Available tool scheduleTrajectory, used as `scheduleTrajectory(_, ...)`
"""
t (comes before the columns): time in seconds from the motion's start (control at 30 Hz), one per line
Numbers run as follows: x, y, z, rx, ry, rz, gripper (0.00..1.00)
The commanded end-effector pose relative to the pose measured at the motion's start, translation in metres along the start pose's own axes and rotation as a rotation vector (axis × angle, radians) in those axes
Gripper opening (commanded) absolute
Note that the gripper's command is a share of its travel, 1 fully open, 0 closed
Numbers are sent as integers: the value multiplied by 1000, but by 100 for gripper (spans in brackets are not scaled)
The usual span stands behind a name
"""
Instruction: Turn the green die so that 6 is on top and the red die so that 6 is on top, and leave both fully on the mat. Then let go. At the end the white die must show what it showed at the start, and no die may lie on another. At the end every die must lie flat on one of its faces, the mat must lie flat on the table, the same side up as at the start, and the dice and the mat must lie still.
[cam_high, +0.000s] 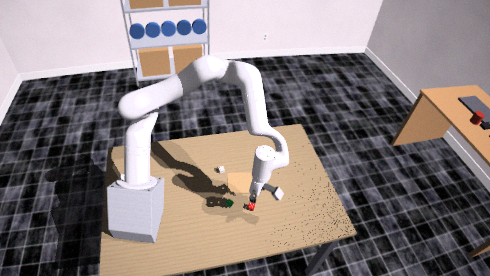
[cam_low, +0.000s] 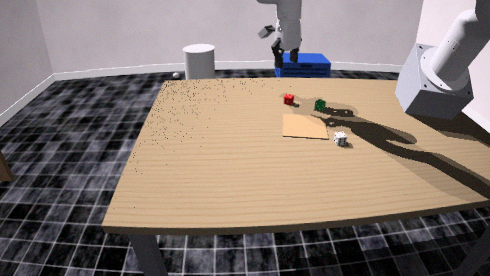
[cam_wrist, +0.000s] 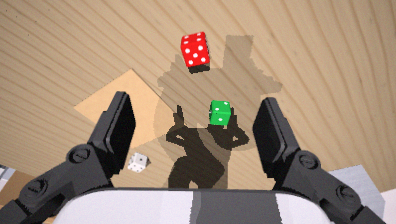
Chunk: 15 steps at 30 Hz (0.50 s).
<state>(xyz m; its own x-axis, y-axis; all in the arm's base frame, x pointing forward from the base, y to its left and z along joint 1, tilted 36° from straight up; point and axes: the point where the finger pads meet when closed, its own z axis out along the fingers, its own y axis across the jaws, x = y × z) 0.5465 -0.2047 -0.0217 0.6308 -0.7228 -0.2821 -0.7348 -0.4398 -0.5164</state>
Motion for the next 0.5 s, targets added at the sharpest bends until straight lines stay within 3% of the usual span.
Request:
scheduleTrajectory(0.0, 1, -1, 21, 1, 2, -1, 100)
scheduleTrajectory(0.07, 1, -1, 21, 1, 2, -1, 100)
scheduleTrajectory(0.3, 1, -2, 73, 1, 2, -1, 100)
scheduleTrajectory(0.47, 1, -3, 94, 1, 2, -1, 100)
